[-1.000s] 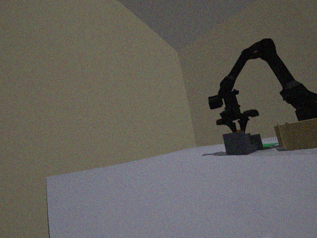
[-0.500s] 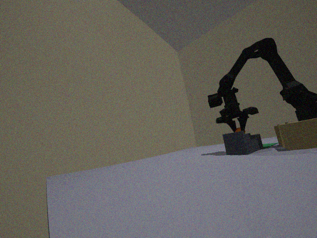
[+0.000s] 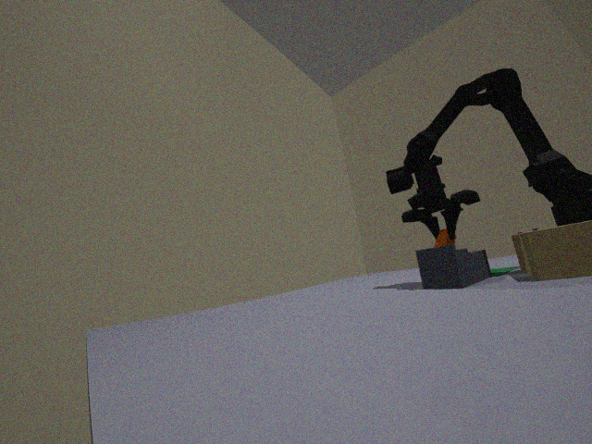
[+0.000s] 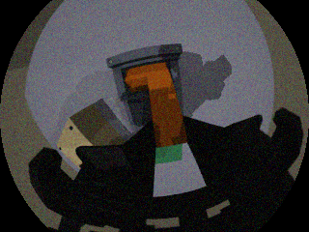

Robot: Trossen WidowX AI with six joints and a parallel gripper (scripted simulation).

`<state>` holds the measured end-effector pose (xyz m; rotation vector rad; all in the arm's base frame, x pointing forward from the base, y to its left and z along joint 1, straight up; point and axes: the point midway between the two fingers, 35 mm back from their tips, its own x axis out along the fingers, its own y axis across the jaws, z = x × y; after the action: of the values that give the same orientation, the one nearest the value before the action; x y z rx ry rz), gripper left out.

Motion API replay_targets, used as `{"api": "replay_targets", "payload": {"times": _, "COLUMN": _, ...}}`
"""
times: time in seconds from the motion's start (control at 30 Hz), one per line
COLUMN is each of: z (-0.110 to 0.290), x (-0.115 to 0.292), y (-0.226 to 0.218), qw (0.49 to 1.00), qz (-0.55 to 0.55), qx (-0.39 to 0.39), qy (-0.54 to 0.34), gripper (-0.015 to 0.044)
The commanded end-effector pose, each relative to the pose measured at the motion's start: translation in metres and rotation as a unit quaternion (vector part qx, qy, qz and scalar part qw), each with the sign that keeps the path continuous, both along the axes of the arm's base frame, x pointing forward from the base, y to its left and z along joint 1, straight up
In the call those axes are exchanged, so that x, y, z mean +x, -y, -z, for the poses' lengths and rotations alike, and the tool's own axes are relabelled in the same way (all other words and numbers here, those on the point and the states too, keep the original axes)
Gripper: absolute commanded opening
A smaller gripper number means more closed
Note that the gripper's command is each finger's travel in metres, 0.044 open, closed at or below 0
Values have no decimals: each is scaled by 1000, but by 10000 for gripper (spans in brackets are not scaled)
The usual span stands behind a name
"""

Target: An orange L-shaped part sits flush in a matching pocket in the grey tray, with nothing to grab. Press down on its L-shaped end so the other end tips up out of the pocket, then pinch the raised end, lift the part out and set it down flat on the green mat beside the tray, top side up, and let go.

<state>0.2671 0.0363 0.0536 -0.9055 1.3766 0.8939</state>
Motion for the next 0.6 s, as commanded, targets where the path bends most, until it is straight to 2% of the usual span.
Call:
{"api": "replay_targets", "payload": {"times": 0.0, "z": -8, "x": 2, "y": -1, "qw": 1000, "qz": -1, "qx": 3, "qy": 6, "gripper": 0}}
{"api": "replay_targets", "payload": {"times": 0.57, "z": -36, "x": 1, "y": -1, "qw": 1000, "qz": -2, "qx": 3, "qy": 6, "gripper": 0}}
